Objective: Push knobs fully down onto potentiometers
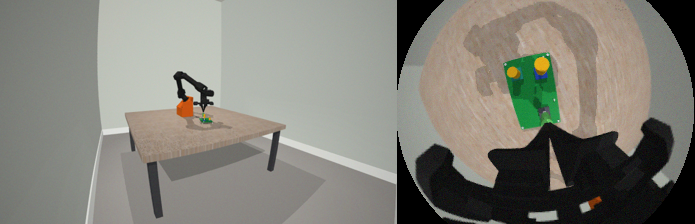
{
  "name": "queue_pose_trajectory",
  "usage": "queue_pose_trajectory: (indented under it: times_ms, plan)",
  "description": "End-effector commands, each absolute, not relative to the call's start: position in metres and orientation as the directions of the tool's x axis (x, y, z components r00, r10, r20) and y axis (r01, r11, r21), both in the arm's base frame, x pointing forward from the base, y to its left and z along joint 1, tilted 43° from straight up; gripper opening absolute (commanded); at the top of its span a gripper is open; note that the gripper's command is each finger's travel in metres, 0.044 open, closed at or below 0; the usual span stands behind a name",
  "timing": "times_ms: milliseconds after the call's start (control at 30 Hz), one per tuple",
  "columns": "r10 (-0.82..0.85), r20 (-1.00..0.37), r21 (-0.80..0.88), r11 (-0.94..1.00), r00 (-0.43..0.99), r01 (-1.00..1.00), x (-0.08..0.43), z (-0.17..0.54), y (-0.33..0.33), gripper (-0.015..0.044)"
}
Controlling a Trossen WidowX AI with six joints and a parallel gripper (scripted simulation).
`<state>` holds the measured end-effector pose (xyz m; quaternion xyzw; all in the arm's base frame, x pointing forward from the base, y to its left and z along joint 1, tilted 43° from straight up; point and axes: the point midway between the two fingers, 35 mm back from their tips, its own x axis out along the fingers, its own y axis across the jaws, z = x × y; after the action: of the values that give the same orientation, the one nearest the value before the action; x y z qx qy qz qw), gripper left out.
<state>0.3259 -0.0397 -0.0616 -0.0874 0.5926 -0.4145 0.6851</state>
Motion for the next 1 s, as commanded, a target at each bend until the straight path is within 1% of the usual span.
queue_pose_trajectory:
  times_ms: [0, 967]
  plan:
    - [-0.675, -0.736, -0.619, 0.641, -0.049, 0.454, 0.3239, -0.0644, -0.0404, 0.0]
    - [-0.675, -0.736, -0.619, 0.641, -0.049, 0.454, 0.3236, -0.0683, -0.0441, 0.0]
